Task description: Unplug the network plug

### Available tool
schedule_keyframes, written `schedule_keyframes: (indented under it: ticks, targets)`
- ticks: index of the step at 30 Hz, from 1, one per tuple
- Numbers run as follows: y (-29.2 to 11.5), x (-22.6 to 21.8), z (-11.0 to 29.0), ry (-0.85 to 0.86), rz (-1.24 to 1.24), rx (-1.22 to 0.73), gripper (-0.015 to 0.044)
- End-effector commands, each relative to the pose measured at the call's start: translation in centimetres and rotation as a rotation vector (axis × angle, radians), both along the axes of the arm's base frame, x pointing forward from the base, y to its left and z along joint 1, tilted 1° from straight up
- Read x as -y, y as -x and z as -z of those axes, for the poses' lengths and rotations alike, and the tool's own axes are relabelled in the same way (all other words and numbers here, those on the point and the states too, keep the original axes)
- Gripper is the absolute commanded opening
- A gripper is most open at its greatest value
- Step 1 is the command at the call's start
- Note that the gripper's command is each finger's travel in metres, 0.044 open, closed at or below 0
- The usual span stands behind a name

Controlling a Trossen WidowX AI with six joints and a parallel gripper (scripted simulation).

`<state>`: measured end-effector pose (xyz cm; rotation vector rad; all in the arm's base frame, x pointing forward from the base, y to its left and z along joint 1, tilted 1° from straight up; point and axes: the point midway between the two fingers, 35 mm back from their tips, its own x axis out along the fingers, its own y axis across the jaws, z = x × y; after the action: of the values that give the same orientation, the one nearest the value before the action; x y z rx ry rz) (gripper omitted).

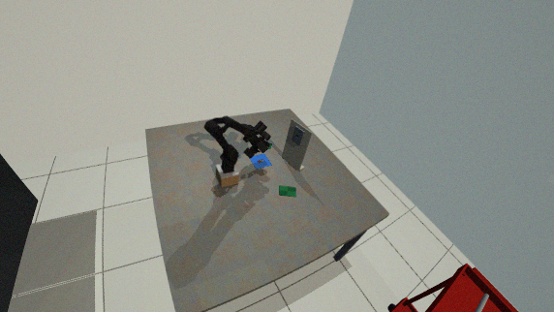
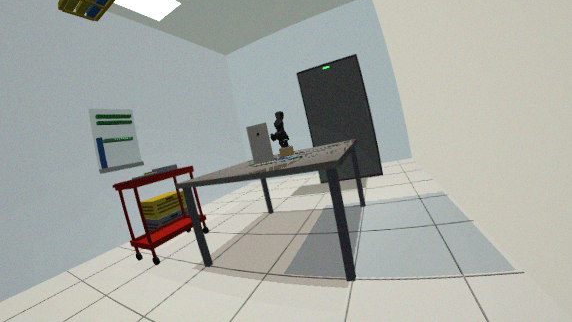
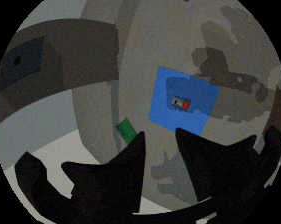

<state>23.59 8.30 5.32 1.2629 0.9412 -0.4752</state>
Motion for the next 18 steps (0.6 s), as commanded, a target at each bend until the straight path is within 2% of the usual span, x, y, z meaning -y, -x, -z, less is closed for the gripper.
schedule_keyframes:
  ticks: [1,12,18]
  targets:
    - [0.1,0.1,-0.7,-0.001,0.007,0.006,0.0156]
    - [0.4,0.1,-1.3,0.000,0.000,0.000,0.0156]
    - [0.1,0.0,-3.1,0.000,0.001,0.001,0.0156]
